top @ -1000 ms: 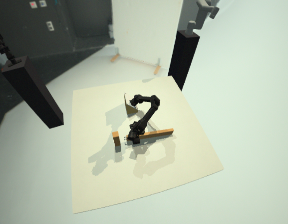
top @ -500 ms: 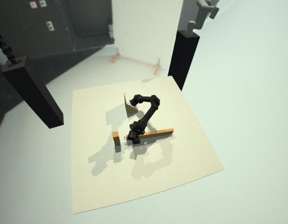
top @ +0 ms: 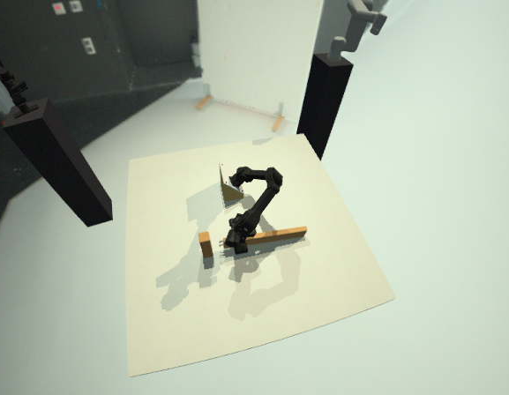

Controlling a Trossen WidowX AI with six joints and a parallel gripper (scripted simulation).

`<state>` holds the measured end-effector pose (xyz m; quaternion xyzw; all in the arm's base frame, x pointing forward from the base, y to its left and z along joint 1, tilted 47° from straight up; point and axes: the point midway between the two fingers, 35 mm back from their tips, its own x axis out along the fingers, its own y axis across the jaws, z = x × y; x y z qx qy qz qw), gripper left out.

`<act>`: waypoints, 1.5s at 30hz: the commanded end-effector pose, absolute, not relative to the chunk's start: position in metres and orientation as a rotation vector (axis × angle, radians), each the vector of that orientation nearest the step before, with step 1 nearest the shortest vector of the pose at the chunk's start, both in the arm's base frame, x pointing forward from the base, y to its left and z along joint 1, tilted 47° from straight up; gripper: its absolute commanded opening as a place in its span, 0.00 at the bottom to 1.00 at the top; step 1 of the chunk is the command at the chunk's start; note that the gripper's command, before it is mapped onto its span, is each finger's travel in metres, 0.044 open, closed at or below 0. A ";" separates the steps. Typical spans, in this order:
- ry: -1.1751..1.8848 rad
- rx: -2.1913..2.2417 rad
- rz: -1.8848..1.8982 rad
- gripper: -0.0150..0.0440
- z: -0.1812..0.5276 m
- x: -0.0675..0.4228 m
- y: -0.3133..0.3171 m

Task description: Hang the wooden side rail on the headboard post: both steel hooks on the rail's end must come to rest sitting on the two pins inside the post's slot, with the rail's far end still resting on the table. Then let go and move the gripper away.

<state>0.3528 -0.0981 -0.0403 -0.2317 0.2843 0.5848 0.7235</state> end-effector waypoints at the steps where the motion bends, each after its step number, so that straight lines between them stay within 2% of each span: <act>1: 0.623 -0.527 1.279 0.25 -0.037 0.353 -0.105; 45: 0.623 -0.527 1.279 0.25 -0.041 0.354 -0.108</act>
